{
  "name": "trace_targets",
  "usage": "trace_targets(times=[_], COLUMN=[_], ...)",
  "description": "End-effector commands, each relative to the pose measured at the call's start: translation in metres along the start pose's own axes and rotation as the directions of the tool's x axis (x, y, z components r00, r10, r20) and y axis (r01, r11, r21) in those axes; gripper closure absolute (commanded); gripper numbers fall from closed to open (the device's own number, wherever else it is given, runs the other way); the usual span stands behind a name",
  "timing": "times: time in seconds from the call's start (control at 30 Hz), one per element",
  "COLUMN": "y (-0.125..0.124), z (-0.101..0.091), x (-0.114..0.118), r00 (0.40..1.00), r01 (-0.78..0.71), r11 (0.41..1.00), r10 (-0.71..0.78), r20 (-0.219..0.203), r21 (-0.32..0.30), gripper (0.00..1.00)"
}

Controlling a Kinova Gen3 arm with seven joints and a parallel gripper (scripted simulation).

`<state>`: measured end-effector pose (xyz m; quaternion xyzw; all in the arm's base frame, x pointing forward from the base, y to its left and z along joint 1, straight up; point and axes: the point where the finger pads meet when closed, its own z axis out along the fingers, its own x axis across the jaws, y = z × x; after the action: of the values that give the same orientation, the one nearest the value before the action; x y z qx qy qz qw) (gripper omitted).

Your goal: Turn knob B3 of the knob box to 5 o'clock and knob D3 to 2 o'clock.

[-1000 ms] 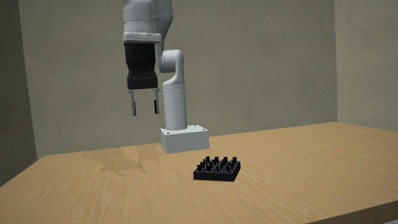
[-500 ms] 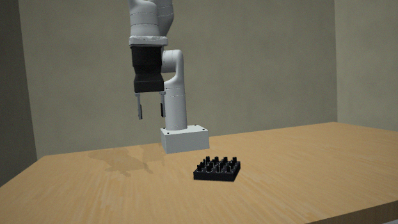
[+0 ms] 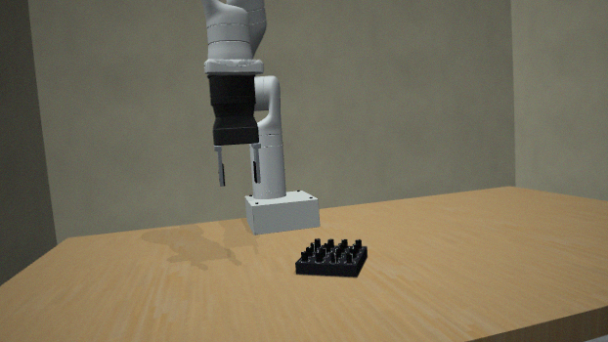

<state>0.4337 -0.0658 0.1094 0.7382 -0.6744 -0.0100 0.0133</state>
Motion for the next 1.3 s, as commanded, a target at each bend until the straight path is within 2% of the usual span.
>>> trace_targets(times=[0.0, 1.27], y=[0.0, -0.006], z=[0.0, 0.021], x=[-0.003, -0.038], r00=[1.0, 0.992], r01=[0.006, -0.125], r11=[1.0, 0.992], r10=[-0.006, 0.125], r20=[0.0, 0.005], r21=[-0.001, 0.007], gripper=[0.0, 0.0])
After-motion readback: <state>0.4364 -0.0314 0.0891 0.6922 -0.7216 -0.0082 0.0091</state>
